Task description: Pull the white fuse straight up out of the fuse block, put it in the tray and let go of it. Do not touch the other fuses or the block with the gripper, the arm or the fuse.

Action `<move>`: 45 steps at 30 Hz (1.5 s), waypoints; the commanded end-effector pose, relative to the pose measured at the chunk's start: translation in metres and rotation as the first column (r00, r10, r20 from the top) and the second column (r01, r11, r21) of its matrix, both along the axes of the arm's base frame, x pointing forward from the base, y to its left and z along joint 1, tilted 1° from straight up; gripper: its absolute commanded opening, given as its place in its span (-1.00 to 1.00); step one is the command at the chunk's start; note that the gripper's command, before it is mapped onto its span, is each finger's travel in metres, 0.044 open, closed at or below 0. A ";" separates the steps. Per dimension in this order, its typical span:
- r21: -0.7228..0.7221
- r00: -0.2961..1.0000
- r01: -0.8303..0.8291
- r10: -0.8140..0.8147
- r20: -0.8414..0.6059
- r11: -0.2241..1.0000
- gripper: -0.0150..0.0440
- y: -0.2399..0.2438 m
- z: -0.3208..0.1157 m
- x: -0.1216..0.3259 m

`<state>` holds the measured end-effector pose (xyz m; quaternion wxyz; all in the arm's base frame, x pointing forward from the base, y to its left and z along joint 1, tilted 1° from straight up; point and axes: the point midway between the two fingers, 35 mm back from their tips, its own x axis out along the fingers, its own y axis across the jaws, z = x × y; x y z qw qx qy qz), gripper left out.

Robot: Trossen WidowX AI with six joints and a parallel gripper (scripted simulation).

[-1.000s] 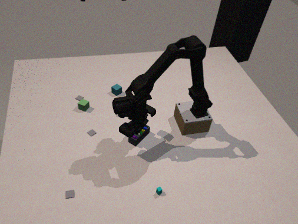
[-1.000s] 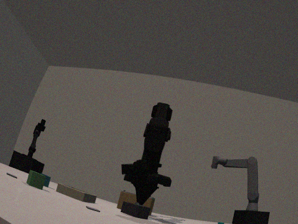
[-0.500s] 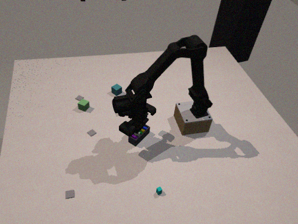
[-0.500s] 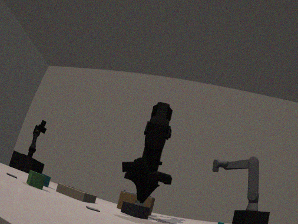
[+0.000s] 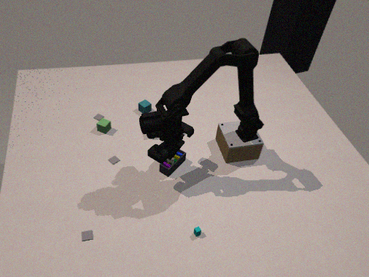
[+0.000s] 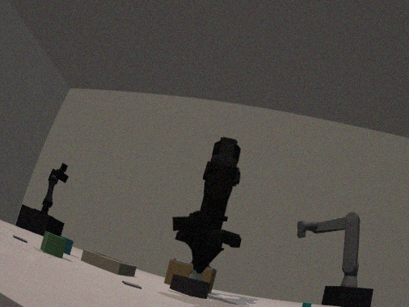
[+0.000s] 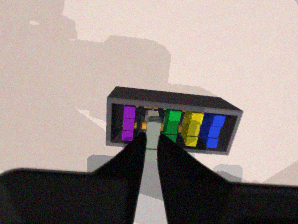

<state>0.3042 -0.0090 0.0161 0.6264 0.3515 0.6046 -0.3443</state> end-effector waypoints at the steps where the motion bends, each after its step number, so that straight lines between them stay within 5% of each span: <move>1: -0.004 1.000 0.003 -0.003 0.004 1.000 -0.49 0.000 0.003 0.001; 45: -0.005 1.000 0.004 -0.004 0.004 1.000 -0.49 0.000 0.038 0.000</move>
